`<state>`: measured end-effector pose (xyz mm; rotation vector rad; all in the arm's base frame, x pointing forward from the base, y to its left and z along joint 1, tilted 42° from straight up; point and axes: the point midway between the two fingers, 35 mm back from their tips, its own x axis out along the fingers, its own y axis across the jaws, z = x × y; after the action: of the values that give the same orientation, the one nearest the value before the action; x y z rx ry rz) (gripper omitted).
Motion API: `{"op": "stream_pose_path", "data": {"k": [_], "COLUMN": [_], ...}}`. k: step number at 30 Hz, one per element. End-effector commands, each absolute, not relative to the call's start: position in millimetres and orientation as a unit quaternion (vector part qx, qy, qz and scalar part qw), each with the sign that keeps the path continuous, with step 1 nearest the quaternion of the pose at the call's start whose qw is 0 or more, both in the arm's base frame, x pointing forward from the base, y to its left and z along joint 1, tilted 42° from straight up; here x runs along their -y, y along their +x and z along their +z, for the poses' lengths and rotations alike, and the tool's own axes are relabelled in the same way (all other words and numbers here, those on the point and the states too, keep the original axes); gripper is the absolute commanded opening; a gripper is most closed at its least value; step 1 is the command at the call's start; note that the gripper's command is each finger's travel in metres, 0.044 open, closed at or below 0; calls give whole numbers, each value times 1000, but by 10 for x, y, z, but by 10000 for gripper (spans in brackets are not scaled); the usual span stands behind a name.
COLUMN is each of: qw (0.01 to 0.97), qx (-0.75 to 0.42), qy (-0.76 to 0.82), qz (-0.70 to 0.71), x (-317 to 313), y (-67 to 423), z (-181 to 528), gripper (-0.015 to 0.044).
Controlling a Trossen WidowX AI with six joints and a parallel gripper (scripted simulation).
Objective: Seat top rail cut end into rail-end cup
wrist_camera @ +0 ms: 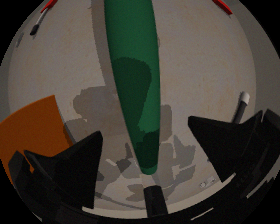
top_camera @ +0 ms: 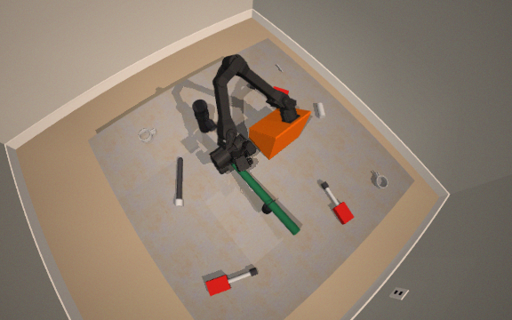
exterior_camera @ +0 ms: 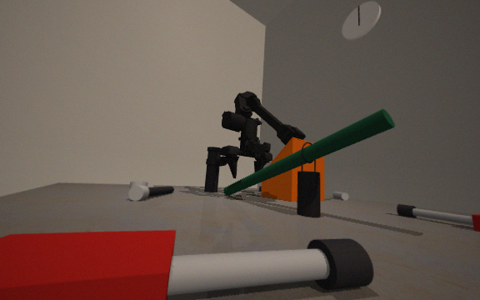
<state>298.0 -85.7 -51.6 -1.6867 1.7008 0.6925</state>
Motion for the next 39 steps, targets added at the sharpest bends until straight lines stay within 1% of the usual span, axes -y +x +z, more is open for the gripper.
{"op": "stream_pose_path", "data": {"k": [1,21,31,38,39], "qw": [314,312,312,312,312], "qx": [-649,-650,-650,-650,-650], "qy": [-640,-641,-641,-641,-641], "qz": [264,263,263,263,263], "x": [914,1119,1119,1119,1115], "y": [2956,2941,2941,2941,2942], "z": [-567,-782,-782,-782,-779], "gripper": [440,440,177,131,105]}}
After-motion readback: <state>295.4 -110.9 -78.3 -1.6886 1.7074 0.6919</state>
